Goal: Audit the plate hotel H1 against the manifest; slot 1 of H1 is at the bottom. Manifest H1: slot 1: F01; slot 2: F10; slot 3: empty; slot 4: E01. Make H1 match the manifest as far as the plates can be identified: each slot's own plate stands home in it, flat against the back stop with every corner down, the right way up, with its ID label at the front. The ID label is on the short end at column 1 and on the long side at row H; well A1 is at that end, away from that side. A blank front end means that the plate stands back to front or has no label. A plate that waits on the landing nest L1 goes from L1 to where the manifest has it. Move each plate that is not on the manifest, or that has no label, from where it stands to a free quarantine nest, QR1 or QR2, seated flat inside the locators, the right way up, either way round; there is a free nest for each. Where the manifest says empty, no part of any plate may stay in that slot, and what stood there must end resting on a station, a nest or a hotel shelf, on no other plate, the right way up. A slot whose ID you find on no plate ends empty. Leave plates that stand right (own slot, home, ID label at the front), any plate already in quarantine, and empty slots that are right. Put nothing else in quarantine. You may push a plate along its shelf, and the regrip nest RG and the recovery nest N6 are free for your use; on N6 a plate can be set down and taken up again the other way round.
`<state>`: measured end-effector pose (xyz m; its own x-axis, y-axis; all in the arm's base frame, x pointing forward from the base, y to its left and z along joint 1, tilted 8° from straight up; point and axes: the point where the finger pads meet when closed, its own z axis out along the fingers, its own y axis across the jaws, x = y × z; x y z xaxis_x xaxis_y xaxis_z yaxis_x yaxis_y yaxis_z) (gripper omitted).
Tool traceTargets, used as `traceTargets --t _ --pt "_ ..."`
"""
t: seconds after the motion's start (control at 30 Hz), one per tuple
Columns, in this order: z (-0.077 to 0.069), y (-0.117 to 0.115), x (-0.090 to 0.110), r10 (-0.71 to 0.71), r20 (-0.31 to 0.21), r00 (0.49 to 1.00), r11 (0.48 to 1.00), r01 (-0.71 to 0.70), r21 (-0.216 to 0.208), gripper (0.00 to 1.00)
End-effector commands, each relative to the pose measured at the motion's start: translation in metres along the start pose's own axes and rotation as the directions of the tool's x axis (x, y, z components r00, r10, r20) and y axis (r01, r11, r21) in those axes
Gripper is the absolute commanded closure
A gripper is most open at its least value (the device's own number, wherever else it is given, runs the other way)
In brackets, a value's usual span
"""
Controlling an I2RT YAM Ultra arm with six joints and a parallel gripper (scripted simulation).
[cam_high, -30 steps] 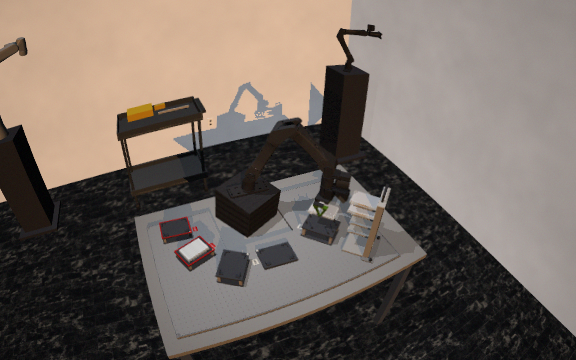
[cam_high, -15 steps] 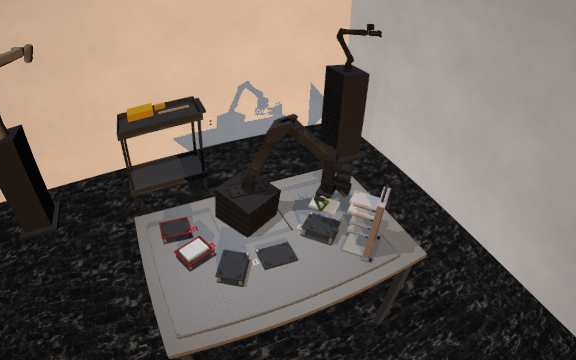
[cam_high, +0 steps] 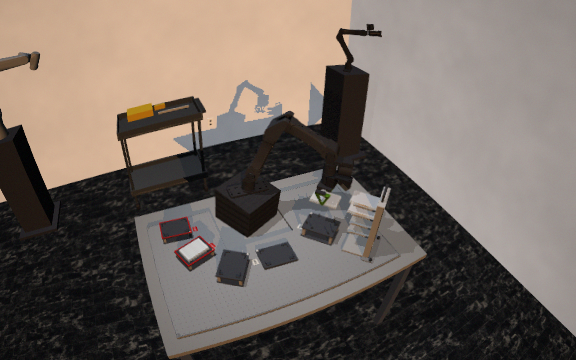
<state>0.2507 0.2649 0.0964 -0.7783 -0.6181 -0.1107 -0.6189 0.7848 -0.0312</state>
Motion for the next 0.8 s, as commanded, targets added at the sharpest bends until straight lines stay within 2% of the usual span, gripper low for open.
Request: traceTargets --t 0.0,0.07,0.47,0.77 --pt "-0.022 0.000 -0.003 0.003 0.030 1.000 1.000 -0.003 -0.004 0.14" --pt "-0.025 0.000 -0.003 0.003 0.030 1.000 1.000 -0.003 -0.004 0.14" --pt "-0.025 0.000 -0.003 0.003 0.030 1.000 1.000 -0.003 -0.004 0.14" --pt "-0.025 -0.030 0.002 0.152 0.029 0.988 0.988 -0.152 -0.007 0.14"
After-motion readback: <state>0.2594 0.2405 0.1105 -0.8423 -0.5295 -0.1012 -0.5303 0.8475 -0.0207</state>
